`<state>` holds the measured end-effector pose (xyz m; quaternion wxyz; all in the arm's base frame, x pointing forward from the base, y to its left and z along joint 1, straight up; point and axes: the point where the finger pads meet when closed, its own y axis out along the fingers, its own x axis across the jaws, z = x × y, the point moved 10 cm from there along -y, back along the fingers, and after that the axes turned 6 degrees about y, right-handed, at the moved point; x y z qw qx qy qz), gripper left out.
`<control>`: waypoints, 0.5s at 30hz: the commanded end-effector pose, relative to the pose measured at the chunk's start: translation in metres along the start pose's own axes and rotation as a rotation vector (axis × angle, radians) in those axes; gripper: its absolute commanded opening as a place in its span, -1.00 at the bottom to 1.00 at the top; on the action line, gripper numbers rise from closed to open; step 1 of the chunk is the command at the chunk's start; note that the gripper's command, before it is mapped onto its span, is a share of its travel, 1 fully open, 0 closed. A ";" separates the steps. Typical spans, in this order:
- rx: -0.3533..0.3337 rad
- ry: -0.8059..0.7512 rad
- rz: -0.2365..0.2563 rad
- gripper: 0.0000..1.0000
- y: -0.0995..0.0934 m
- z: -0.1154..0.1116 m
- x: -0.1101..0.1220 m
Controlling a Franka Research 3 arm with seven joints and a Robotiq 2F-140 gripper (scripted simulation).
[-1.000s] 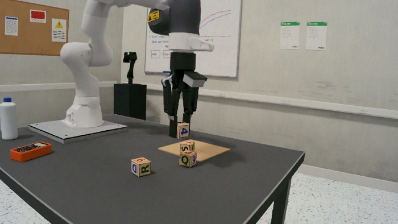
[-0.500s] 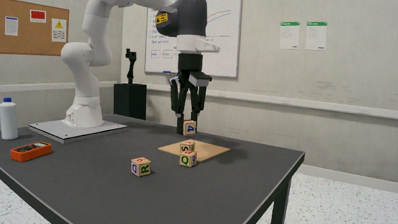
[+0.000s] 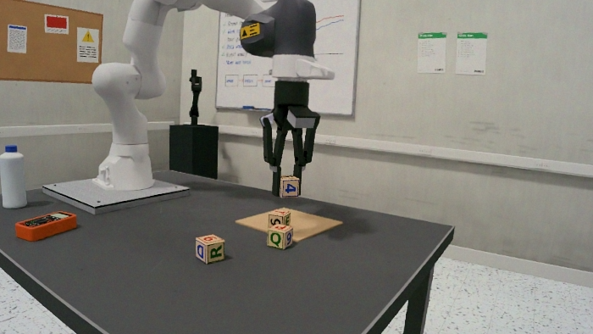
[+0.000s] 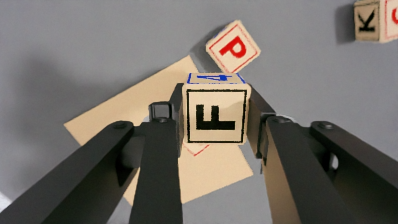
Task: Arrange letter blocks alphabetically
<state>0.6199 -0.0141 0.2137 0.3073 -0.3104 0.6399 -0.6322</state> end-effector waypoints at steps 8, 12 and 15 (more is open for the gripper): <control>0.011 0.208 0.000 -0.37 -0.001 -0.022 -0.019; 0.011 0.247 0.000 -0.37 -0.001 -0.031 -0.025; 0.011 0.276 0.000 -0.37 -0.001 -0.038 -0.030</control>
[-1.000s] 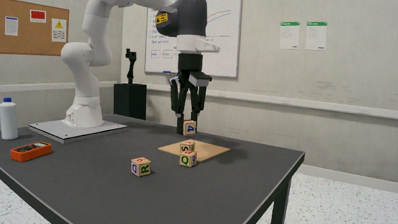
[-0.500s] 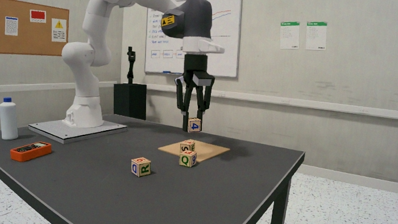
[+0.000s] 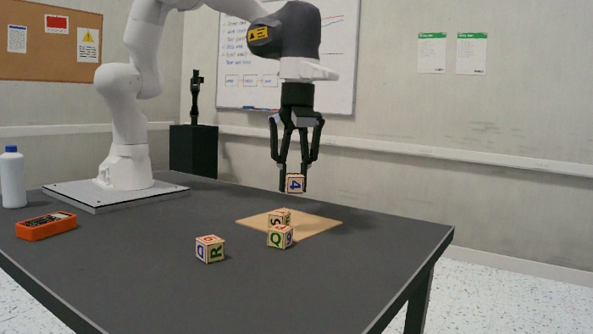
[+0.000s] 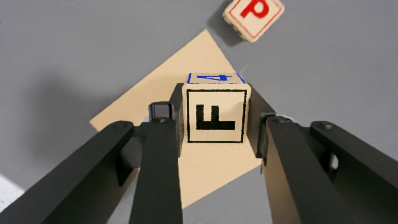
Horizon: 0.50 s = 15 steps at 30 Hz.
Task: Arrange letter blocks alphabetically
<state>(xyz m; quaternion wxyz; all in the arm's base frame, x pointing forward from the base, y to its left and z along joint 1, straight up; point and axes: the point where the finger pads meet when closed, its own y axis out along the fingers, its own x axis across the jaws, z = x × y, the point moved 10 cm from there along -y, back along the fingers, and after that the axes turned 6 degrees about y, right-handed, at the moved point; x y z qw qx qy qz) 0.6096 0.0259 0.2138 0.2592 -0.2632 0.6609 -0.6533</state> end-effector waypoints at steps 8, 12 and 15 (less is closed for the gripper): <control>0.011 0.207 0.002 -0.37 -0.001 -0.025 -0.013; 0.012 0.247 0.002 -0.37 -0.001 -0.035 -0.017; 0.012 0.276 0.003 -0.37 0.000 -0.042 -0.020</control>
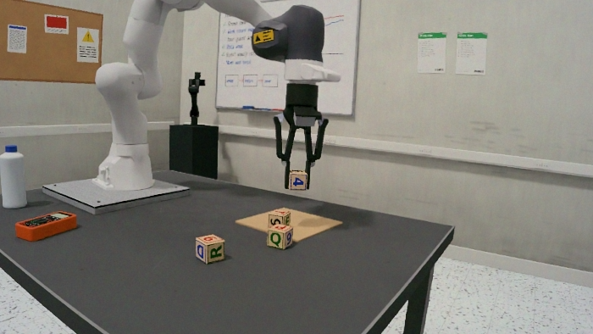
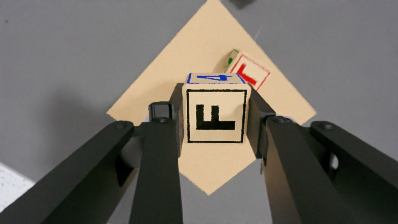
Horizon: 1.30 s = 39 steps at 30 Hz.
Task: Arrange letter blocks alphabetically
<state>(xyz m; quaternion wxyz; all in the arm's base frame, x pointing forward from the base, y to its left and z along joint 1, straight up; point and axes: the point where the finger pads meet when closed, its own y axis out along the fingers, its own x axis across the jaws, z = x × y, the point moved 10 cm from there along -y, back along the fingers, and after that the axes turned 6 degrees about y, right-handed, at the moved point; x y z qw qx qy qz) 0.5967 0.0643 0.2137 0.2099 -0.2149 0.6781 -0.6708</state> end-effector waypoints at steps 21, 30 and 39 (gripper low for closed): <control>0.011 0.333 0.005 -0.37 0.000 -0.060 -0.013; 0.011 0.420 0.006 -0.37 0.001 -0.084 -0.016; 0.011 0.506 0.006 -0.37 0.001 -0.107 -0.017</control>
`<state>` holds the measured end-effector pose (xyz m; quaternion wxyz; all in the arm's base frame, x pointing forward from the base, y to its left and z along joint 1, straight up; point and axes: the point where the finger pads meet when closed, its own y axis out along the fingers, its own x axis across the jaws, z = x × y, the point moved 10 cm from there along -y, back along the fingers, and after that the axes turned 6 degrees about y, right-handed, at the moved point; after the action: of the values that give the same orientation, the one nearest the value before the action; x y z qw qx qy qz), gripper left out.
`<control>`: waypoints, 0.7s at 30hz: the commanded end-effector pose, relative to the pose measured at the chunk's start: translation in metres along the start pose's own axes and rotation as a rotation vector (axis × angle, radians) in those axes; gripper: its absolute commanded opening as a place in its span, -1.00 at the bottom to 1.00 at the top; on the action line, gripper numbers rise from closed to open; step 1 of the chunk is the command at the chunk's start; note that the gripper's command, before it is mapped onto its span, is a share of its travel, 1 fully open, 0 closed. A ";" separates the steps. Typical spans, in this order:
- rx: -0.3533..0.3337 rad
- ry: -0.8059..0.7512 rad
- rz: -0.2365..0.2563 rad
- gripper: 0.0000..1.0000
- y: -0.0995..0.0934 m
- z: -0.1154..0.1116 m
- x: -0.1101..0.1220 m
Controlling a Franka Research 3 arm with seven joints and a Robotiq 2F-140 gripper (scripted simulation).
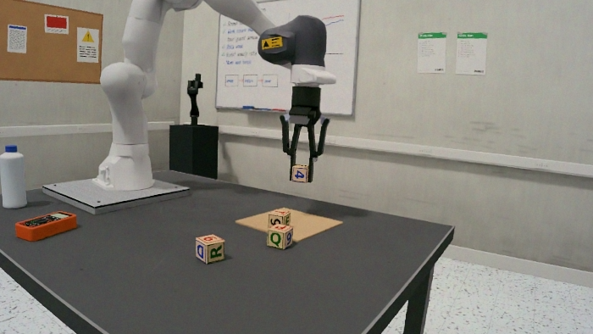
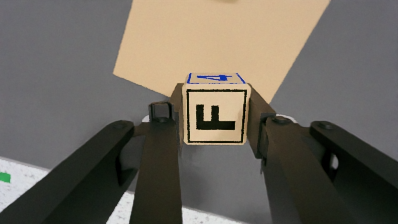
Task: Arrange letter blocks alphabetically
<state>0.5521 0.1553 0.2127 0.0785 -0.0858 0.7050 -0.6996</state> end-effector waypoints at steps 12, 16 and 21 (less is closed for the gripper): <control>0.009 0.158 0.010 -0.37 -0.001 -0.014 0.003; 0.009 0.158 0.010 -0.37 -0.001 -0.014 0.003; 0.009 0.158 0.010 -0.37 0.000 -0.014 0.003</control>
<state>0.5449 0.1683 0.2127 0.0339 -0.0378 0.7067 -0.7057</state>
